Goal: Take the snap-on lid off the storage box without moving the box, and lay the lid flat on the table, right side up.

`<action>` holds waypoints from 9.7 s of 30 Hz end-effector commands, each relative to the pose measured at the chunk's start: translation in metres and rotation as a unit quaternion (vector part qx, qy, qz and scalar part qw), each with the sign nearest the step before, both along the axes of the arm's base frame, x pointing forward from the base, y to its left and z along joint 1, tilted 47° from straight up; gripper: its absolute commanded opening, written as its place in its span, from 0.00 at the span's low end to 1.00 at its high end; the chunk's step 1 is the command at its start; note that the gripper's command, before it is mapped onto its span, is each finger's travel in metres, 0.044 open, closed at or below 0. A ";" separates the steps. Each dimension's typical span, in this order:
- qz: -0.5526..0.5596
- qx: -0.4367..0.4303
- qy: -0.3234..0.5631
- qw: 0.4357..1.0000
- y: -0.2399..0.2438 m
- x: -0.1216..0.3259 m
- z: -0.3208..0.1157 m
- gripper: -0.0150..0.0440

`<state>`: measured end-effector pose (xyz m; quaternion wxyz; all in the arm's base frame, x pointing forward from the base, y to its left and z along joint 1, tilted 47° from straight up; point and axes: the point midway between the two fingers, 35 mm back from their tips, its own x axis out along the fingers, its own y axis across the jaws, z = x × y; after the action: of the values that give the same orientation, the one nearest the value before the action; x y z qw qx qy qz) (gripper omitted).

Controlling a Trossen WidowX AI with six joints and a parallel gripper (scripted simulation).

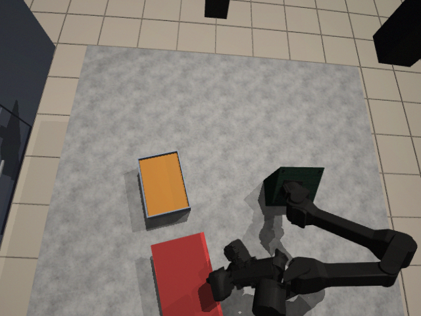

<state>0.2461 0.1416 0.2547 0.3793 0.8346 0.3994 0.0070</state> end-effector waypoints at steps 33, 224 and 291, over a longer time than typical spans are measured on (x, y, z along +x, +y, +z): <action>-0.006 0.002 -0.001 1.000 0.020 -0.001 -0.019 0.25; -0.006 0.006 0.002 1.000 0.070 -0.069 -0.083 1.00; -0.006 0.004 0.001 1.000 0.017 -0.087 -0.048 1.00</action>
<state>0.1598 0.1578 0.2064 0.3749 0.8398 0.3927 0.0036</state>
